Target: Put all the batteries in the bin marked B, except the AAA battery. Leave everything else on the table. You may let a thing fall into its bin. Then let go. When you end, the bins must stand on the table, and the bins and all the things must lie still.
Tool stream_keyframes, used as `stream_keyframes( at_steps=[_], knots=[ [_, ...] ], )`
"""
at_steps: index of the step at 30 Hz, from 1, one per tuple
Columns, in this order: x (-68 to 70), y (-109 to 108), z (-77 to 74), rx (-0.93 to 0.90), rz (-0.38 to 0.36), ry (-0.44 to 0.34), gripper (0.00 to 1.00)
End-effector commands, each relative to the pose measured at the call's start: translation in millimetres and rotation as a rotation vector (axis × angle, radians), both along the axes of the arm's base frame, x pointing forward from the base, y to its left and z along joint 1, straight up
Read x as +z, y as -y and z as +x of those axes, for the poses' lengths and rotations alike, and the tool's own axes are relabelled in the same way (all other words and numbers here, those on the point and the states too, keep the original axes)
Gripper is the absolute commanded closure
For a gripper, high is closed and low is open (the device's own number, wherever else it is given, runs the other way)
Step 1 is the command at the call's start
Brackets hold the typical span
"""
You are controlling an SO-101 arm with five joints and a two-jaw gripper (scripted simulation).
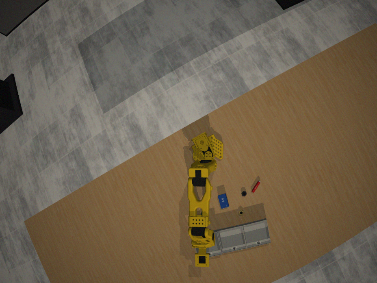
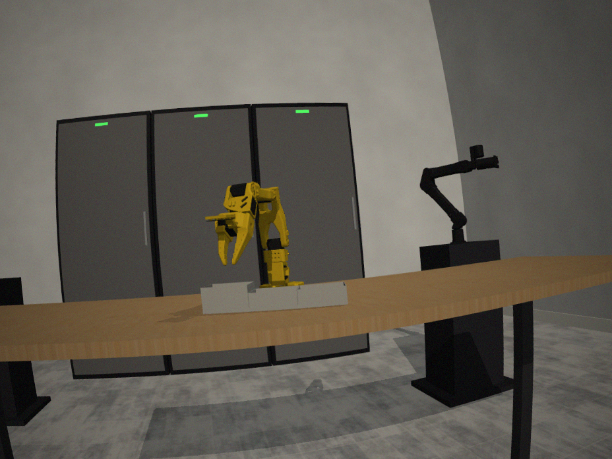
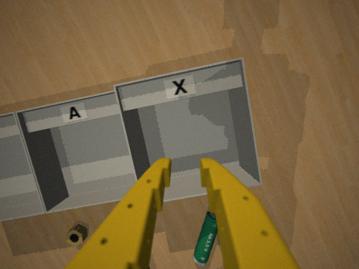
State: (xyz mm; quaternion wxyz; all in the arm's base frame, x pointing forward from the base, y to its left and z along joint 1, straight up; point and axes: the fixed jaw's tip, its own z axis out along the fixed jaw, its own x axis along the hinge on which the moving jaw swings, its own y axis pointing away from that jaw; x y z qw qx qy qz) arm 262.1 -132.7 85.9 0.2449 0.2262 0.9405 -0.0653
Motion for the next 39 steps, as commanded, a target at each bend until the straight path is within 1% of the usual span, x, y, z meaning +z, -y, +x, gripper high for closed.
stream_keyframes(
  at_steps=[1, 7, 9, 13, 16, 26, 27, 39],
  knots=[
    [17.8, -15, 12.2, 0.055, -0.035, 0.084, 0.93],
    [12.8, -43, 19.8, 0.153, -0.031, 0.086, 0.93],
    [12.8, -43, 19.8, 0.153, -0.031, 0.086, 0.93],
    [10.3, -58, 22.5, 0.202, -0.029, 0.086, 0.93],
    [9.2, -64, 23.4, 0.223, -0.028, 0.087, 0.93],
    [8.8, -66, 23.7, 0.232, -0.028, 0.087, 0.93],
    [7.8, -73, 25.0, 0.256, -0.026, 0.083, 0.93],
    [7.8, -73, 25.0, 0.256, -0.026, 0.083, 0.93]
  ],
)
